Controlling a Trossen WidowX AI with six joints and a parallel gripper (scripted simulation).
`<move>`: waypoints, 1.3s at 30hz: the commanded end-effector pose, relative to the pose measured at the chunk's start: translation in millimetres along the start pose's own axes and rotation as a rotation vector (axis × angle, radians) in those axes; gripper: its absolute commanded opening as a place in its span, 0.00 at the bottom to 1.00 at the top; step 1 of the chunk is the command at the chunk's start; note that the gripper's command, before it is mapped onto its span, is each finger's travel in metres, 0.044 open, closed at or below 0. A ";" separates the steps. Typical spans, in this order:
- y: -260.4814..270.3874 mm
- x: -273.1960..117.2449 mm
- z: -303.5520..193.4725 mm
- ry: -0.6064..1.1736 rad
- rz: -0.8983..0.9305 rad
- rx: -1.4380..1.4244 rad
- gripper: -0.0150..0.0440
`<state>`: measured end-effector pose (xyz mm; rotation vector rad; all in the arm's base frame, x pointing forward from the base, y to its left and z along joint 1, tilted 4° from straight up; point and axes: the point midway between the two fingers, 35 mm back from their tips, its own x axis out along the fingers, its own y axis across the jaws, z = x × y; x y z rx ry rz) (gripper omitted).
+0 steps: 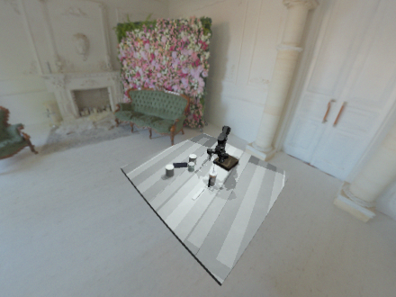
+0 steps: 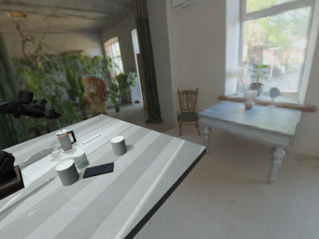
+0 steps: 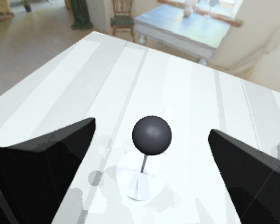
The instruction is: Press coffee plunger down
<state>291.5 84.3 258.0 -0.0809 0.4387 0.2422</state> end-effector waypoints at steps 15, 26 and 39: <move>0.4 2.3 0.1 -0.002 0.003 -0.005 0.47; 0.5 6.0 -4.0 -0.002 0.003 -0.005 0.47; 0.6 20.1 -20.3 -0.003 0.003 -0.005 0.47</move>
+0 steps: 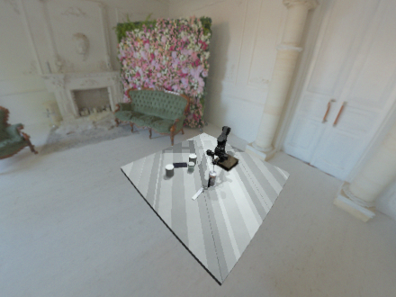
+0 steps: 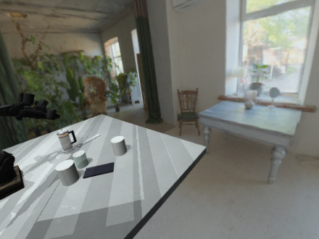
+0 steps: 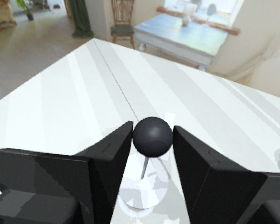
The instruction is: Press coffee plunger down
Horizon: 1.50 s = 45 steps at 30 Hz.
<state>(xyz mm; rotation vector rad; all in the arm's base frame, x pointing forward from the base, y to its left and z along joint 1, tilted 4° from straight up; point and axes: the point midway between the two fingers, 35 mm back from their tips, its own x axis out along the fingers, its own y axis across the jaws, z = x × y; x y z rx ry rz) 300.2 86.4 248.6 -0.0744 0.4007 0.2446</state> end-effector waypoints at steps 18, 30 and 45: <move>0.2 24.7 -40.0 0.036 0.002 -0.007 0.47; -0.1 35.9 -55.9 0.035 0.002 -0.007 0.47; -1.0 52.6 -69.6 0.035 0.002 -0.007 0.47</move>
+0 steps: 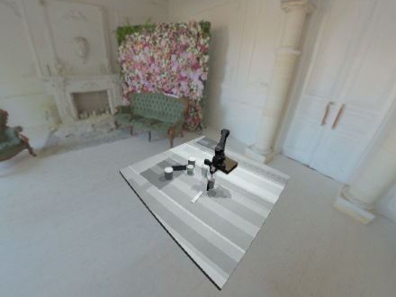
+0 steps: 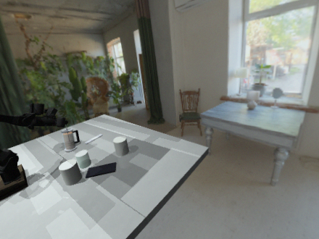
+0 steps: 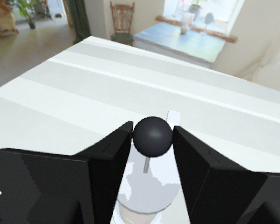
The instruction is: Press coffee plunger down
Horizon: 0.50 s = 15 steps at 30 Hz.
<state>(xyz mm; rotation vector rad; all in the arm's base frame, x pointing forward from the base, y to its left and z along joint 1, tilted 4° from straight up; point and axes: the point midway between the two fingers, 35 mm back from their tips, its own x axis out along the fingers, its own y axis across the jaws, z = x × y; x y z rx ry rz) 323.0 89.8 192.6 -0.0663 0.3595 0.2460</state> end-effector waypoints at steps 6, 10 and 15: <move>-0.3 12.7 -25.1 0.076 0.001 -0.010 0.47; -0.3 14.4 -23.6 0.076 0.001 -0.010 0.47; -0.4 16.0 -21.4 0.076 0.001 -0.010 0.47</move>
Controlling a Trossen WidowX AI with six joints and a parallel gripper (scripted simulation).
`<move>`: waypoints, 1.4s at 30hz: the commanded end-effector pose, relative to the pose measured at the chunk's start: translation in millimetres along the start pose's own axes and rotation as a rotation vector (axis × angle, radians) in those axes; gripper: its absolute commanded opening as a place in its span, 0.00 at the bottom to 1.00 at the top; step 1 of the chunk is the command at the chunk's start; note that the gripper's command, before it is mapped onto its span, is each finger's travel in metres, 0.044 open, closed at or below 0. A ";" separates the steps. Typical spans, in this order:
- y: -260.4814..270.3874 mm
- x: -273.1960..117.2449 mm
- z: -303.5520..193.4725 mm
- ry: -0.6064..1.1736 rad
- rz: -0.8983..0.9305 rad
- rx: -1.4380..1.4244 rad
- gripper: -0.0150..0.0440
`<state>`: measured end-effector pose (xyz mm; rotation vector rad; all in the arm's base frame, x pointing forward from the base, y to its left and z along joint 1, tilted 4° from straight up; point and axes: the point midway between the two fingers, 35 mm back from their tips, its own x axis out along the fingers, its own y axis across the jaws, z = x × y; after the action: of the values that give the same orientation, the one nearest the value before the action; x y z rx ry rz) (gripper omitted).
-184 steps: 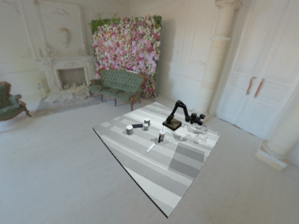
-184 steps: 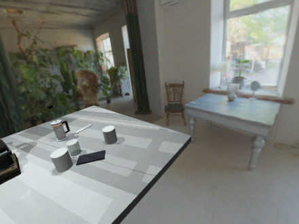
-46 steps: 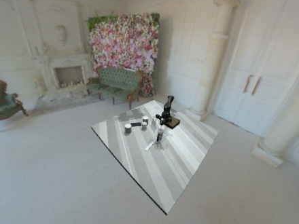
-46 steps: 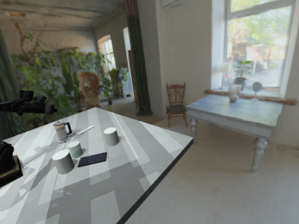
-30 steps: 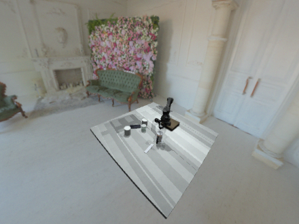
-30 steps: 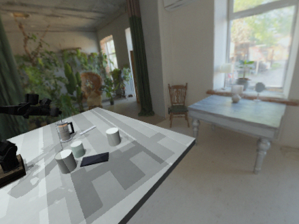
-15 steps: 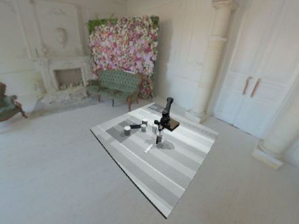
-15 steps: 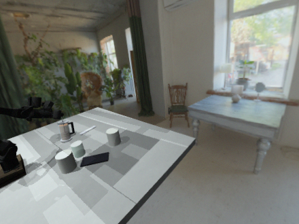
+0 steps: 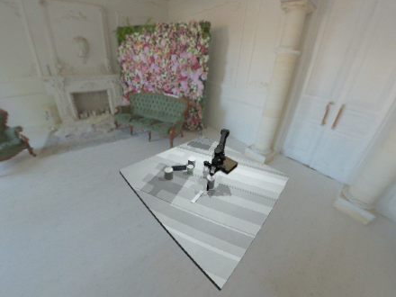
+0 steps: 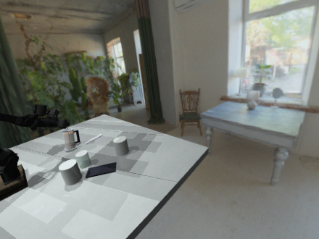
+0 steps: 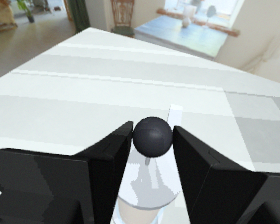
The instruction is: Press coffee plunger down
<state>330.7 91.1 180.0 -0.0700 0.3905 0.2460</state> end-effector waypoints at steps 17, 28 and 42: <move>0.1 8.5 -8.6 0.044 0.000 -0.010 0.47; 0.2 10.1 -7.0 0.044 0.000 -0.010 0.47; 0.2 9.2 -3.3 0.031 0.000 -0.003 0.47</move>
<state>337.9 93.1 174.2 -0.0762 0.4184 0.2458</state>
